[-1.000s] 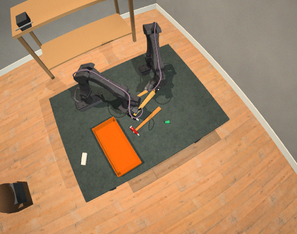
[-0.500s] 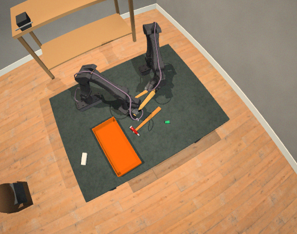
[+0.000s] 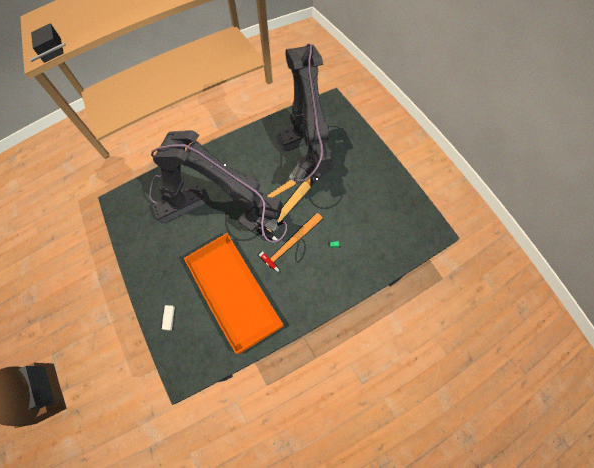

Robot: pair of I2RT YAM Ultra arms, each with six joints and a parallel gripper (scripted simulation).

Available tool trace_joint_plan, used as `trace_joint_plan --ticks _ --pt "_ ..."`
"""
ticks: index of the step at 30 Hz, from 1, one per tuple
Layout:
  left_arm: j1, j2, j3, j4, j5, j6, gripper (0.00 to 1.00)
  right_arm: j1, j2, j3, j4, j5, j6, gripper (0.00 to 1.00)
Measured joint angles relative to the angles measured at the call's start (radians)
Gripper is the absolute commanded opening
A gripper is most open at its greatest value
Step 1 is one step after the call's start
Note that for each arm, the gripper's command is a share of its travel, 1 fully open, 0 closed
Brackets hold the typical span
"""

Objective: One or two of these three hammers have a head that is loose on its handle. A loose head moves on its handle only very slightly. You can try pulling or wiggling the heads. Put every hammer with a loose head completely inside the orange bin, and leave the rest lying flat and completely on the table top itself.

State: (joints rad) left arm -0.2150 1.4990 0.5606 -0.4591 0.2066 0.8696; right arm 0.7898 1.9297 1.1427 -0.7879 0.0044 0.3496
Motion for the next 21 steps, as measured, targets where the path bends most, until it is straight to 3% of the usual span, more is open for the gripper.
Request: trace_joint_plan --ticks 15,16,17,21 --pt "0.000 0.000 0.000 -0.001 -0.001 0.001 0.26 0.000 0.000 -0.002 0.003 0.003 -0.005 0.16" --pt "0.000 0.000 0.000 -0.001 -0.001 0.001 0.26 0.000 0.000 -0.002 0.003 0.003 -0.005 0.05" --pt "0.000 0.000 0.000 -0.001 -0.001 0.001 0.26 0.000 0.000 -0.002 0.003 0.003 -0.005 0.16" --pt "0.000 0.000 0.000 -0.001 -0.001 0.001 0.26 0.000 0.000 -0.002 0.003 0.003 -0.006 0.17"
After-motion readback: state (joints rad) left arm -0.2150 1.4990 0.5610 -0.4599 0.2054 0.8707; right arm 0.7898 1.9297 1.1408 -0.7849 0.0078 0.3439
